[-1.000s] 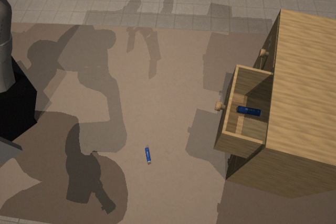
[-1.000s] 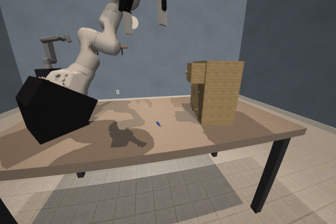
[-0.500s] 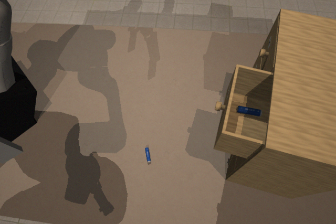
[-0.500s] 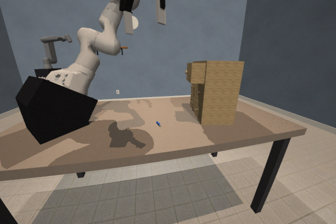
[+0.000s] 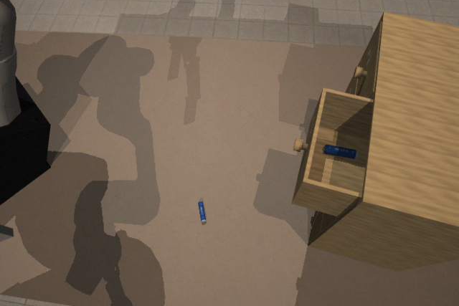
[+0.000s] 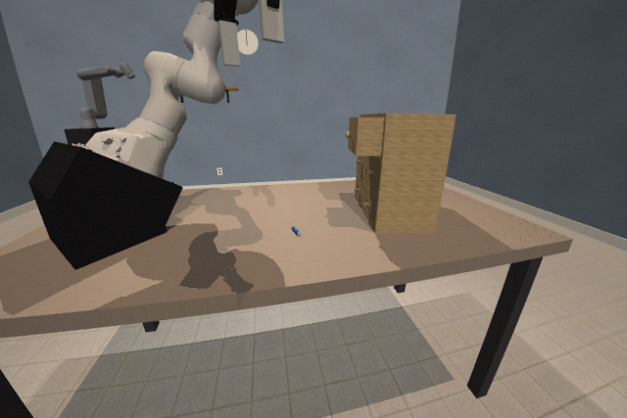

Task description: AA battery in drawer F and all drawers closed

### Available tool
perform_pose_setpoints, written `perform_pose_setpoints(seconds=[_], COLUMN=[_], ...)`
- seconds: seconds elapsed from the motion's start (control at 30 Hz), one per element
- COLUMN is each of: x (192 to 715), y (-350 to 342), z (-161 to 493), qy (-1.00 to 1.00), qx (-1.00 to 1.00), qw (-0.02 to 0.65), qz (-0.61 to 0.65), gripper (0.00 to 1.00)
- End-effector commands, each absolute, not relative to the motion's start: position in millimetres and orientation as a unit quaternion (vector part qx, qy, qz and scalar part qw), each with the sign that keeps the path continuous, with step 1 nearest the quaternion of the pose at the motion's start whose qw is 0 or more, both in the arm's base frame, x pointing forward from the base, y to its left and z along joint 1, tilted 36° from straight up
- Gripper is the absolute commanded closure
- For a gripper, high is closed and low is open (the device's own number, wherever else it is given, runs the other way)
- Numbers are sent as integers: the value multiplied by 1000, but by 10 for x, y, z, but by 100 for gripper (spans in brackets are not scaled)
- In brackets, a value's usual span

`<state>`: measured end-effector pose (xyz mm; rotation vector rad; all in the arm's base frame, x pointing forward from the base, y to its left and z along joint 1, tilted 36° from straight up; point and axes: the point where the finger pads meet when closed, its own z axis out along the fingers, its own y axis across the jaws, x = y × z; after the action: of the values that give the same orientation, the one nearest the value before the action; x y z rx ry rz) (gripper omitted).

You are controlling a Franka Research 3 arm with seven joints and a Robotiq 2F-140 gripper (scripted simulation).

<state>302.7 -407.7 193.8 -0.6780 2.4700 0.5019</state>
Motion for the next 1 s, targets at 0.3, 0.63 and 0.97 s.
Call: perform_pose_setpoints(seconds=[0.3, 0.63, 0.97], x=[2876, 2781, 2694], y=[-4296, -4395, -4475], z=[1663, 1496, 1350], qy=[946, 951, 951], qx=[-88, -20, 38], qw=[214, 194, 175], qz=[226, 240, 252], gripper=[0, 0, 0])
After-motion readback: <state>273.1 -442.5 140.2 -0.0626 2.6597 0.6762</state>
